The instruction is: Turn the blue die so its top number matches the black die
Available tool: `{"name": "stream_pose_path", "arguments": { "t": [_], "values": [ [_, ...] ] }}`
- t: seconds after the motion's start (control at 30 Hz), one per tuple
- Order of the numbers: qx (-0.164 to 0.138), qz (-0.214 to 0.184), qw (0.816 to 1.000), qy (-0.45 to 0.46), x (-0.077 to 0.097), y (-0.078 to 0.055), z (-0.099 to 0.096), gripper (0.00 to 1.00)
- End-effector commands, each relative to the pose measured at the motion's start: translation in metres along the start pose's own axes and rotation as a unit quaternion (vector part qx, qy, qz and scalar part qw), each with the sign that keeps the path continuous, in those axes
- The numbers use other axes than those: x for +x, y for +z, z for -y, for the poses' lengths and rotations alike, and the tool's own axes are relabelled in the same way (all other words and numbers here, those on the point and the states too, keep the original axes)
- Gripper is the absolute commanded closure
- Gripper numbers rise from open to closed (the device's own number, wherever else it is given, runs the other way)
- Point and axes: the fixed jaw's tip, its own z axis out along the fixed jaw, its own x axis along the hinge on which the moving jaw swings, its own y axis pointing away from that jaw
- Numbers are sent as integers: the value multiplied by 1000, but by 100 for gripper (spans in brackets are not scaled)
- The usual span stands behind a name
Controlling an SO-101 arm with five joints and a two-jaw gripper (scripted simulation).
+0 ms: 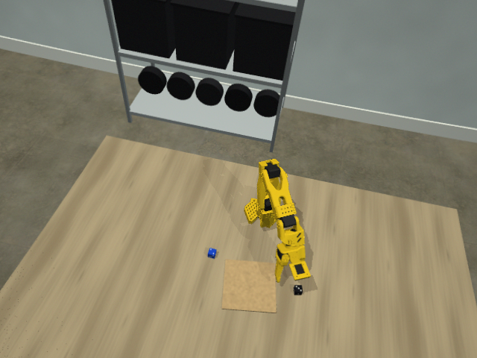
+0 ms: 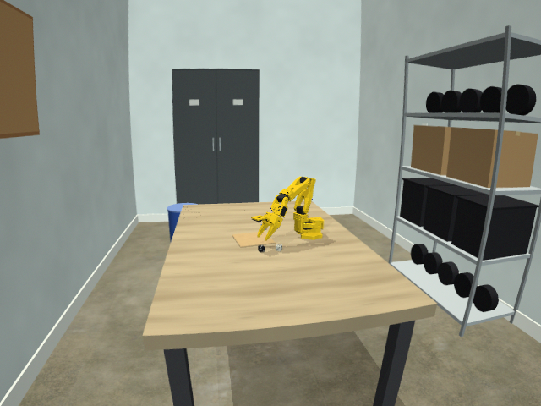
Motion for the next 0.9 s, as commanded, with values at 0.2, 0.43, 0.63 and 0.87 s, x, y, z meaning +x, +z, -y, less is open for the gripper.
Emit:
{"name": "stream_pose_path", "arguments": {
  "t": [0.2,0.43,0.63,0.87],
  "values": [
    [41,47,996,70,-15,-16,36,72],
    [105,53,979,165,-1,-29,83,72],
    [145,56,962,225,13,-39,110,72],
    [213,61,920,324,43,-59,148,72]
  ]
}}
